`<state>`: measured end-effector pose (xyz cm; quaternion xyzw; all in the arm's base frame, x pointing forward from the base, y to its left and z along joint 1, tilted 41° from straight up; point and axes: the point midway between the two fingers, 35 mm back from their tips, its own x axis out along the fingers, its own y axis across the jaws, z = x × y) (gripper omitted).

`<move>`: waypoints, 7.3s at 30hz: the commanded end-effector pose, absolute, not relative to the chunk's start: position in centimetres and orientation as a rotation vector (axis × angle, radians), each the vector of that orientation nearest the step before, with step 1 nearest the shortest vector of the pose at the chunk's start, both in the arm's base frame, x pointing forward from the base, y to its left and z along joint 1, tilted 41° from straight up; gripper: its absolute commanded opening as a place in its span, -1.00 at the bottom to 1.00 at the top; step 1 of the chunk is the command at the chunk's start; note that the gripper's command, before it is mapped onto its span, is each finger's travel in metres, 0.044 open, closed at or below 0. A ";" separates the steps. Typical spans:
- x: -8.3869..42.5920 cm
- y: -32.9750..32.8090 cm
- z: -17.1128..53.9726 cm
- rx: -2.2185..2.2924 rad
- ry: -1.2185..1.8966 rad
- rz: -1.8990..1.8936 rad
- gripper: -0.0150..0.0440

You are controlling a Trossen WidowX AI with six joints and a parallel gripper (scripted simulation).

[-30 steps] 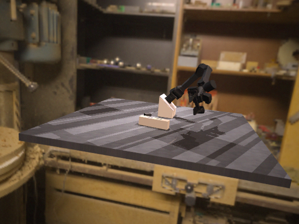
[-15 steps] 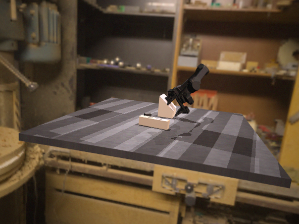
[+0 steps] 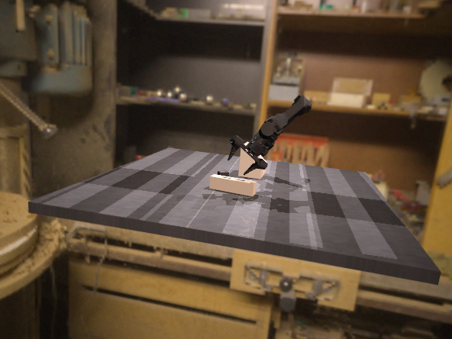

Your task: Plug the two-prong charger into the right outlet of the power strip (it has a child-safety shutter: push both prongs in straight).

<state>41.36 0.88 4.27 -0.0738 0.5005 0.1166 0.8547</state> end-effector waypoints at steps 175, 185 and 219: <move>24.7 -0.1 -7.2 0.748 1.647 0.354 -0.49; 25.4 1.6 -7.0 0.642 1.608 0.462 -0.49; 29.3 2.0 -6.9 0.604 1.591 0.501 -0.49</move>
